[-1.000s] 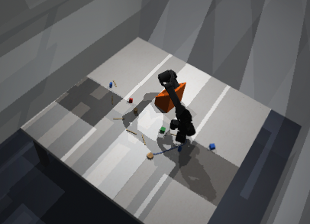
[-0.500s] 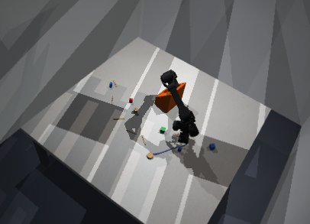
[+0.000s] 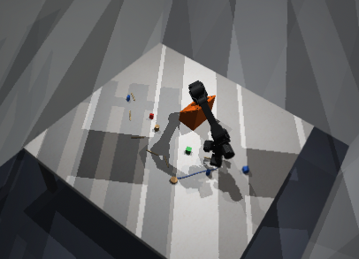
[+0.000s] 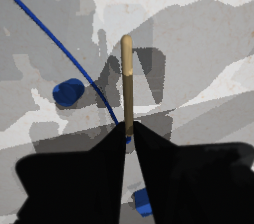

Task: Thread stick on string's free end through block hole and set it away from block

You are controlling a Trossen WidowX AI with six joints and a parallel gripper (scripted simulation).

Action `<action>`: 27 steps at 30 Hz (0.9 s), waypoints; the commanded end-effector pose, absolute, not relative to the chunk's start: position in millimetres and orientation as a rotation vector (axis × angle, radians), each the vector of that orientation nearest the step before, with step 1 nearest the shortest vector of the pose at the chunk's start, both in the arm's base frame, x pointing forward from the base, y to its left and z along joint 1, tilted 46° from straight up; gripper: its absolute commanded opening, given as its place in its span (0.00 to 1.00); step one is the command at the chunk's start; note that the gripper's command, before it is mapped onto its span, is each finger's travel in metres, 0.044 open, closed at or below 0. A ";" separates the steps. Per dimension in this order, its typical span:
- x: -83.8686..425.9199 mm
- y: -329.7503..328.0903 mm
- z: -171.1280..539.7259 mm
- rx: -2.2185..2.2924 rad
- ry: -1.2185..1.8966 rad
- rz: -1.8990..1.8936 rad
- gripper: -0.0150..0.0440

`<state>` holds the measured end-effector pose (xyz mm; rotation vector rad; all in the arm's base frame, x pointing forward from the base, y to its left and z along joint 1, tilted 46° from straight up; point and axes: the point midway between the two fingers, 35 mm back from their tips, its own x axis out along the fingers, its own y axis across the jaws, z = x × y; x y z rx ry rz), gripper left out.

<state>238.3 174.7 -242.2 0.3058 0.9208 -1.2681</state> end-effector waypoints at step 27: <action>221.3 196.2 -264.3 0.315 0.930 -1.273 0.25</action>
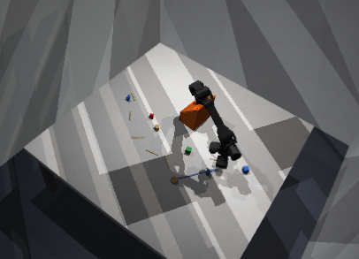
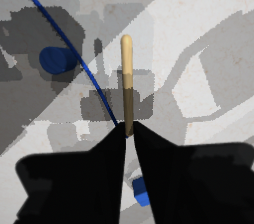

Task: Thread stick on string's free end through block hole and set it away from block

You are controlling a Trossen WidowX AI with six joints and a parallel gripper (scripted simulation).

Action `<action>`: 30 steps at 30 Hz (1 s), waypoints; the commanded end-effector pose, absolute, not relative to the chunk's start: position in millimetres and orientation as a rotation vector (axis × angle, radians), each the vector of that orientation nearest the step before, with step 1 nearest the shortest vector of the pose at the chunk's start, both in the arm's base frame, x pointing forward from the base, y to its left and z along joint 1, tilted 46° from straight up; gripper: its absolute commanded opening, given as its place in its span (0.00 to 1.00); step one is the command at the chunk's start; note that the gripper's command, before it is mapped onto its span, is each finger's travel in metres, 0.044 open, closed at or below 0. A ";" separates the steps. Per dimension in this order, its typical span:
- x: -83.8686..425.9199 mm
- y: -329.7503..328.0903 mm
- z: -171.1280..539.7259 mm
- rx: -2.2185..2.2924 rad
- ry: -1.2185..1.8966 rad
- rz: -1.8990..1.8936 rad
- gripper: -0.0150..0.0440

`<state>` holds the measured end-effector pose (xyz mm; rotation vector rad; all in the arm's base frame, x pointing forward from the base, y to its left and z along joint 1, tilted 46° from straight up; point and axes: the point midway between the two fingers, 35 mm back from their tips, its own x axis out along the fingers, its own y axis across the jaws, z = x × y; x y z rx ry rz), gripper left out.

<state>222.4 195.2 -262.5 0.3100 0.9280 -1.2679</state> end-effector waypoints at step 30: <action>206.4 162.9 -269.1 0.312 0.927 -1.274 0.25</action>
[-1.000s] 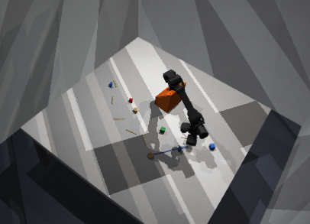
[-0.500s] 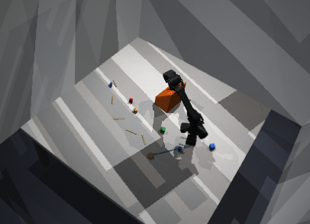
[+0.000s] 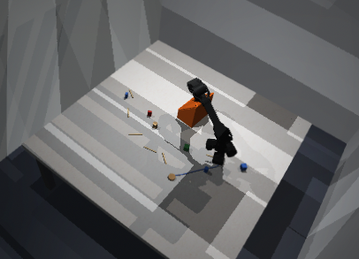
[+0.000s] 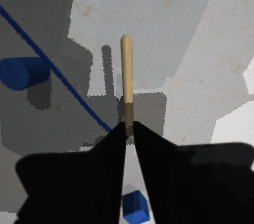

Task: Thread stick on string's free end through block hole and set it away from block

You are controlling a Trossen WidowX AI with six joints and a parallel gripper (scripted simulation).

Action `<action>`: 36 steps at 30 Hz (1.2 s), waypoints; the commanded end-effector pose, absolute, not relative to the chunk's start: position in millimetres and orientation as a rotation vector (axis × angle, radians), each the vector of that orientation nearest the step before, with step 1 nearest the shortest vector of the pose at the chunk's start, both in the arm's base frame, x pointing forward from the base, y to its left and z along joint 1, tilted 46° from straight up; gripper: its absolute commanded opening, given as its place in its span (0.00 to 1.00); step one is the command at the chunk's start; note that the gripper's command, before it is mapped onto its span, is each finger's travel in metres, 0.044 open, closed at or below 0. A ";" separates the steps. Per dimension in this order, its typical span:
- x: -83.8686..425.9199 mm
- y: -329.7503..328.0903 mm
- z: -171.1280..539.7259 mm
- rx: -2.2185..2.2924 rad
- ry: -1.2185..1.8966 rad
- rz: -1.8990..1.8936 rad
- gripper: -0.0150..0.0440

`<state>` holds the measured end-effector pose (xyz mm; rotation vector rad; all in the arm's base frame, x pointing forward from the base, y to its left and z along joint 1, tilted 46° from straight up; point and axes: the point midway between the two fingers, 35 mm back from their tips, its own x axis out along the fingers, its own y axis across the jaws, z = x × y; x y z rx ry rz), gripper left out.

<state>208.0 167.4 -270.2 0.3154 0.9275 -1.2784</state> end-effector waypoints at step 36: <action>194.9 129.2 -264.6 0.308 0.926 -1.275 0.25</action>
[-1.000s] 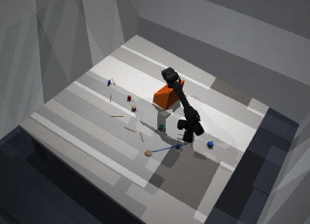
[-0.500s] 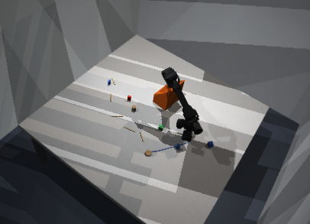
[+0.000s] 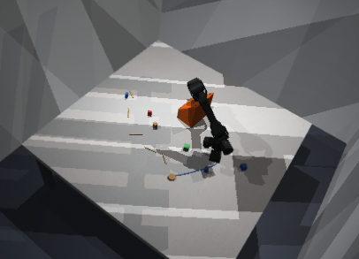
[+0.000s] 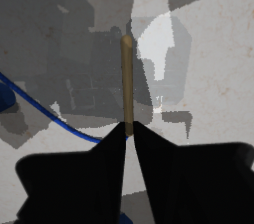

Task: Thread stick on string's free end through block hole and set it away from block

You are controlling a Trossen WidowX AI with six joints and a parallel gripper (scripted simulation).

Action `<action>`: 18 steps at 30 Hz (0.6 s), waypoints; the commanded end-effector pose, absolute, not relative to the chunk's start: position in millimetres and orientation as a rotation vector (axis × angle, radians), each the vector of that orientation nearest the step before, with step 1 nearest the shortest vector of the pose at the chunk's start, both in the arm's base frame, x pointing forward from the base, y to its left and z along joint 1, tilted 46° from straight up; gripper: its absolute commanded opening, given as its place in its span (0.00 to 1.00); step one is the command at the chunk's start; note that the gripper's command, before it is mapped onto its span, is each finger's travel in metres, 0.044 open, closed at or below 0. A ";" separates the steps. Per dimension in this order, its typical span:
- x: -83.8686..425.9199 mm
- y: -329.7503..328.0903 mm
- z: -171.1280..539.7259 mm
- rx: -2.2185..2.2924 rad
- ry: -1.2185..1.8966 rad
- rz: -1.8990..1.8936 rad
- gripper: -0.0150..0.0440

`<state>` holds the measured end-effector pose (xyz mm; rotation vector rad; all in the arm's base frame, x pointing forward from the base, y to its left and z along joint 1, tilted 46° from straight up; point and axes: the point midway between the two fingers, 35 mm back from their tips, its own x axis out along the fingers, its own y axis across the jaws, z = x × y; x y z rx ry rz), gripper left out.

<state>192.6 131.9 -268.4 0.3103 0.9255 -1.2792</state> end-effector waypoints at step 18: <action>206.9 114.7 -249.9 0.308 0.926 -1.274 0.25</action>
